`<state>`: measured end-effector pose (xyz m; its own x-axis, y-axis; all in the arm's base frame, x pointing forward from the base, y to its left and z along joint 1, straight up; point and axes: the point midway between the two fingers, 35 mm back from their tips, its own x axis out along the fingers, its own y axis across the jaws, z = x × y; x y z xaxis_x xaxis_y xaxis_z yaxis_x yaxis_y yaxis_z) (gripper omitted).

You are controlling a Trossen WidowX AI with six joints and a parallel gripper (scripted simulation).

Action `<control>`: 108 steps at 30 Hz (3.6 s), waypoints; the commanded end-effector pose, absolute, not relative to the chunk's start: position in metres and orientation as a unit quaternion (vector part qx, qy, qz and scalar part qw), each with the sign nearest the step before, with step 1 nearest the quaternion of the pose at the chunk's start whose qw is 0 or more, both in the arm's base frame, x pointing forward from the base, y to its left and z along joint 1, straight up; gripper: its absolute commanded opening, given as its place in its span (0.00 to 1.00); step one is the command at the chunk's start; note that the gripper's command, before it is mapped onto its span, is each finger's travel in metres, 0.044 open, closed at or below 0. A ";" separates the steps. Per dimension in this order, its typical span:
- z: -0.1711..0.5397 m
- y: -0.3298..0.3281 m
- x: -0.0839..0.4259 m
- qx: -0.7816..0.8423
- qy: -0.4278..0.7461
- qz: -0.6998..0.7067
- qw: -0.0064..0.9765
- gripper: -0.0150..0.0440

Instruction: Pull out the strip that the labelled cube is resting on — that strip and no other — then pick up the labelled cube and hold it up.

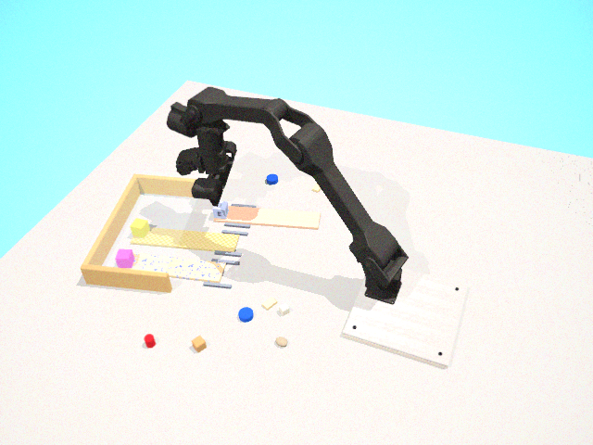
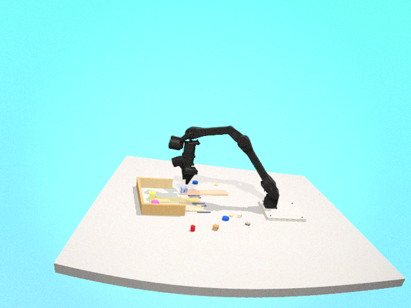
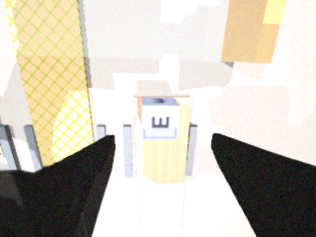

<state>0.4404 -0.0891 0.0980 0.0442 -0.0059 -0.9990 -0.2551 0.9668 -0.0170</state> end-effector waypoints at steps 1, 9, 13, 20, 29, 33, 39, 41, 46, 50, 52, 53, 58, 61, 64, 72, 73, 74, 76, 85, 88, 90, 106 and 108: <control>0.090 -0.090 0.441 -0.093 0.688 0.085 0.714 0.68; 0.077 -0.090 0.443 -0.093 0.688 0.085 0.714 0.68; 0.070 -0.090 0.443 -0.093 0.688 0.085 0.714 0.68; 0.059 -0.089 0.444 -0.093 0.688 0.085 0.714 0.68; 0.045 -0.089 0.444 -0.093 0.688 0.085 0.714 0.68; 0.047 -0.089 0.444 -0.094 0.687 0.087 0.715 0.63; 0.047 -0.089 0.444 -0.094 0.687 0.087 0.715 0.47; 0.047 -0.089 0.444 -0.094 0.687 0.087 0.715 0.44; 0.049 -0.088 0.442 -0.094 0.687 0.087 0.715 0.25; 0.060 -0.086 0.428 -0.094 0.688 0.087 0.714 0.25; 0.065 -0.084 0.421 -0.094 0.688 0.087 0.714 0.25; 0.068 -0.084 0.417 -0.094 0.688 0.086 0.714 0.25; 0.079 -0.080 0.398 -0.093 0.689 0.086 0.713 0.25; 0.085 -0.077 0.387 -0.093 0.690 0.085 0.713 0.25; 0.086 -0.077 0.383 -0.092 0.690 0.085 0.713 0.25; 0.088 -0.072 0.359 -0.092 0.691 0.086 0.712 0.25; 0.088 -0.071 0.356 -0.092 0.691 0.086 0.712 0.25; 0.088 -0.071 0.352 -0.092 0.691 0.086 0.712 0.25; 0.088 -0.069 0.346 -0.092 0.691 0.086 0.712 0.25; 0.085 -0.063 0.314 -0.092 0.692 0.086 0.711 0.25; 0.083 -0.061 0.303 -0.092 0.692 0.086 0.710 0.25; 0.082 -0.060 0.298 -0.092 0.693 0.086 0.710 0.25; 0.118 -0.059 0.297 -0.092 0.693 0.086 0.710 0.25; 0.118 -0.059 0.297 -0.092 0.693 0.086 0.710 0.25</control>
<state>0.2967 -0.0590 0.1172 0.0258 -0.0017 -0.9997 -0.2549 0.9669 -0.0082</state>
